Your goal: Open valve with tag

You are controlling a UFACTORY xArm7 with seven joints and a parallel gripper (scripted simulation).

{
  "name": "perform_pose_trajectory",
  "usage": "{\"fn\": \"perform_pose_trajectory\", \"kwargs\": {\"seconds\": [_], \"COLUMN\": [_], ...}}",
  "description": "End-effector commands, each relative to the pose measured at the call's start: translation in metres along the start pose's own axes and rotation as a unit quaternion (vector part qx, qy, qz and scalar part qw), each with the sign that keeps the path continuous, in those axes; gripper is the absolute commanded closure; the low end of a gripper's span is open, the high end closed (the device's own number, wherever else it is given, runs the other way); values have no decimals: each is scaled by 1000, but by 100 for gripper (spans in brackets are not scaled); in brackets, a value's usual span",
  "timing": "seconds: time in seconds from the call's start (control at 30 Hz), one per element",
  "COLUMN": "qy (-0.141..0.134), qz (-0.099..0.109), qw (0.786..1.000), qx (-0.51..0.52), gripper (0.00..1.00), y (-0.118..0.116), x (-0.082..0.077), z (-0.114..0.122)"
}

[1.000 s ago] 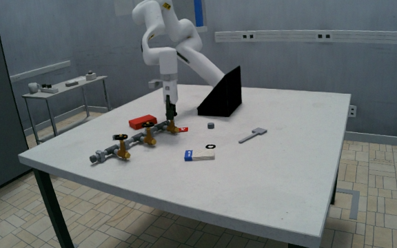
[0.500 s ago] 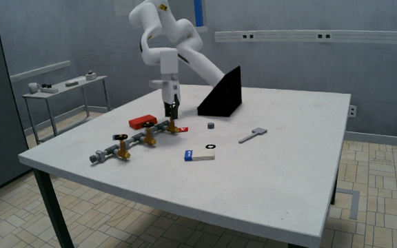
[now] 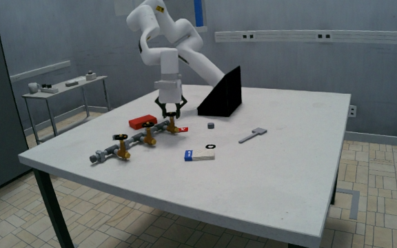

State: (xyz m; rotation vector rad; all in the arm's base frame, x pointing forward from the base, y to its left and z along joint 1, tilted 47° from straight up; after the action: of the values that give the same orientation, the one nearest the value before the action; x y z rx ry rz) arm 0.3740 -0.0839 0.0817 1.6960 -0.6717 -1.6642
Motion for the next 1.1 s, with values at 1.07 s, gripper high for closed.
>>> {"fn": "perform_pose_trajectory", "kwargs": {"seconds": [1.07], "qy": [-8], "qz": [-16], "qw": [834], "qx": [-551], "gripper": [100], "y": [0], "x": [-1], "z": [-4]}}
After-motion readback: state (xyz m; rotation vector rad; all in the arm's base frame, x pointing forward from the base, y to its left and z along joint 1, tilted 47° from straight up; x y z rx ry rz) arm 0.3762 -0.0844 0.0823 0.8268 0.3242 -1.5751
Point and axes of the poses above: the point where the finger pads meet when closed, its own x axis out along the fingers, its own y axis across the jaws, z = x × y, the point moved 6 cm from there along -x, back along the fingers, and after that the axes turned 5 degrees about x, right-handed, at the moved point
